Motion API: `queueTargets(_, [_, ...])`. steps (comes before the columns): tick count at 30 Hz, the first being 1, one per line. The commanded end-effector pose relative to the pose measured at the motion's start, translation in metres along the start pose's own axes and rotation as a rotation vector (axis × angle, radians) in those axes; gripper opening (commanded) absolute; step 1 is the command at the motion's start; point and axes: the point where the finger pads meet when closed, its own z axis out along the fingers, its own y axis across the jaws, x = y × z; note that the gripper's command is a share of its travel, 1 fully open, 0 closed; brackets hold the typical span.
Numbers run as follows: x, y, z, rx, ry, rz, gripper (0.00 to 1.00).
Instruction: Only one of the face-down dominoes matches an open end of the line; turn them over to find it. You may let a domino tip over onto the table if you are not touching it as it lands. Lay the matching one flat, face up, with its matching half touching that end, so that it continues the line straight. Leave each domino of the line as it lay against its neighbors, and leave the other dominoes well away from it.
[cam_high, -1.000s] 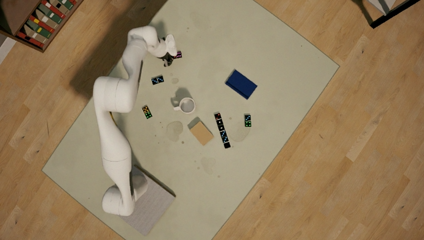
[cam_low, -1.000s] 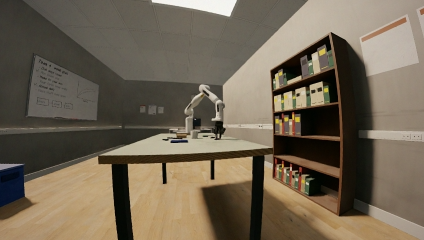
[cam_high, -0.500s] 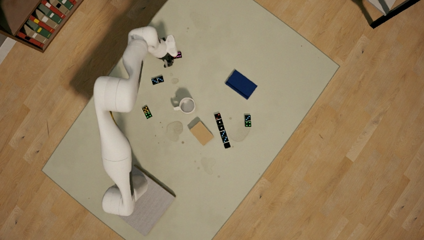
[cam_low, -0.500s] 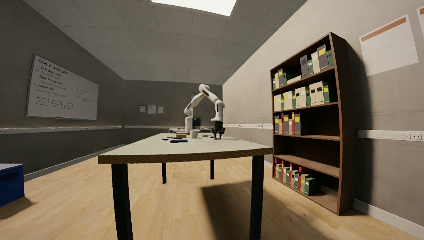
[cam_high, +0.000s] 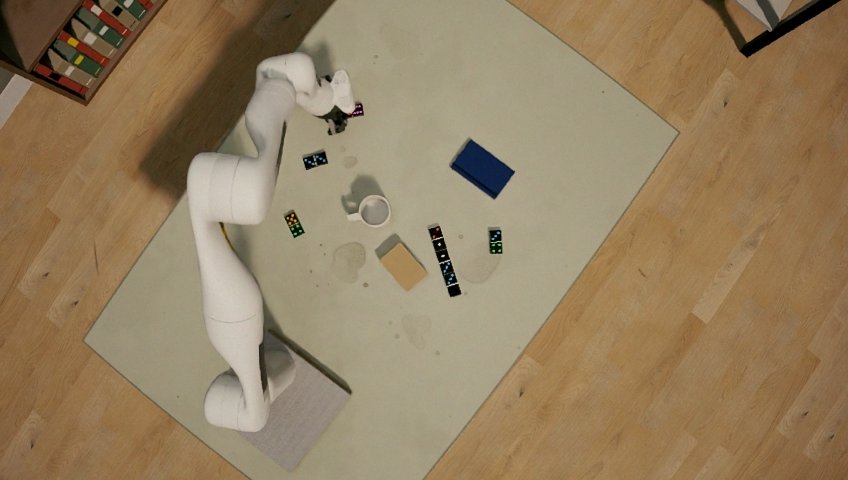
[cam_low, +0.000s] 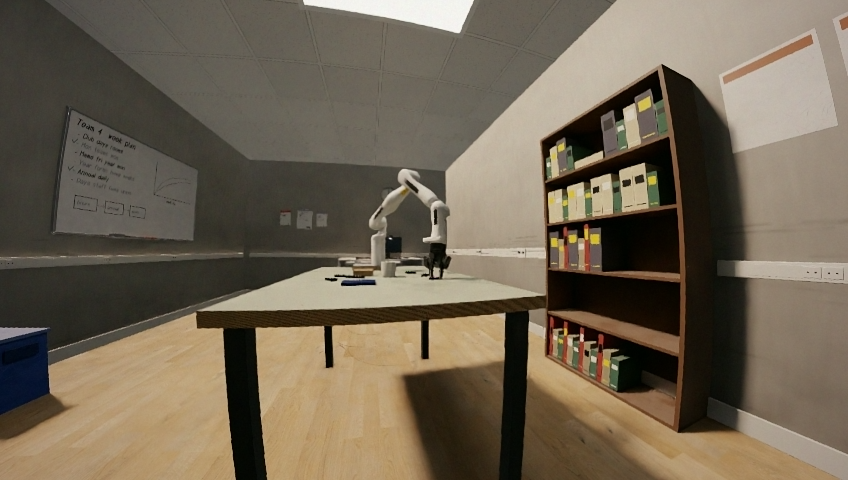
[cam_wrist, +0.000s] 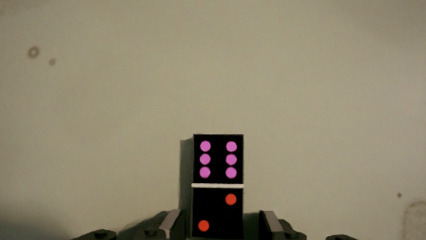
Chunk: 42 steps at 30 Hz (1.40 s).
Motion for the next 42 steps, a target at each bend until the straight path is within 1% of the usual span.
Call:
queueTargets(1, [0.001, -0.001, -0.001, 0.002, 0.001, 0.0, 0.49])
queueTargets(14, [0.001, -0.001, -0.002, 0.002, 0.001, 0.0, 0.49])
queueTargets(18, [0.002, -0.001, -0.008, 0.002, 0.001, 0.0, 0.49])
queueTargets(28, [0.005, -0.001, -0.028, 0.002, 0.001, 0.0, 0.49])
queueTargets(42, [0.006, -0.001, -0.031, 0.002, 0.0, 0.0, 0.49])
